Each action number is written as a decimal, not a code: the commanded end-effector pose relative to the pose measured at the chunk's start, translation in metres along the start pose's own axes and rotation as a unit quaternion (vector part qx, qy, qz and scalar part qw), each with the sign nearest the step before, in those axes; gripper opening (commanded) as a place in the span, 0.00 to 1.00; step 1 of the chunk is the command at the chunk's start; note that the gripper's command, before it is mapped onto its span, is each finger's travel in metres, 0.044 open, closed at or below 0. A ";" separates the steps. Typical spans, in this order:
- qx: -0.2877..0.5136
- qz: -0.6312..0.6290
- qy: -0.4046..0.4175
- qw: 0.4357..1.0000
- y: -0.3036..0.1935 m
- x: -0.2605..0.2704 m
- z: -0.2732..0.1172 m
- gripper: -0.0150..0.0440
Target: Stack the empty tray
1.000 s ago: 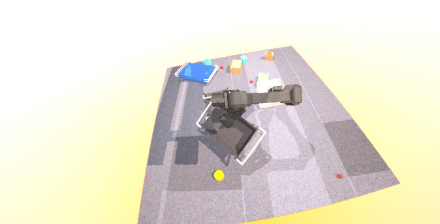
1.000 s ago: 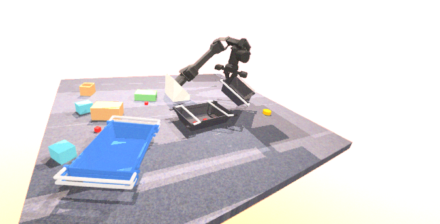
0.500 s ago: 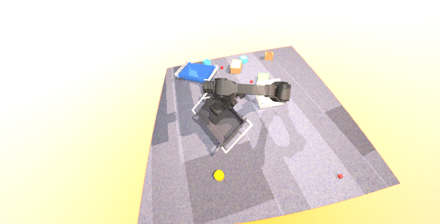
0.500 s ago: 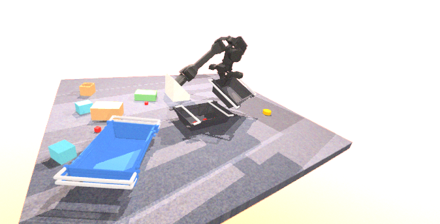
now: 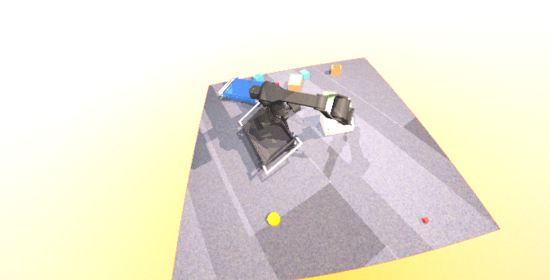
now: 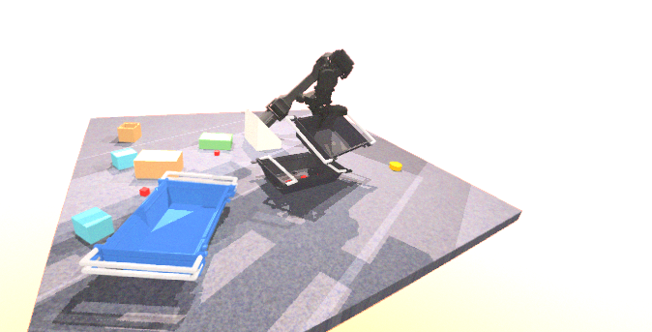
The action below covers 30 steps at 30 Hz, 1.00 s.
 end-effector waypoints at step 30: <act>0.021 0.075 0.025 0.997 0.076 -0.020 -0.011 0.25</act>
Point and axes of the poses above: the point midway between the two fingers, 35 mm back from their tips, its own z axis out along the fingers, its own x axis across the jaws, y = z × x, the point moved 7 cm from there along -z, back along the fingers, and after that the axes turned 7 degrees about z, right-handed, at the moved point
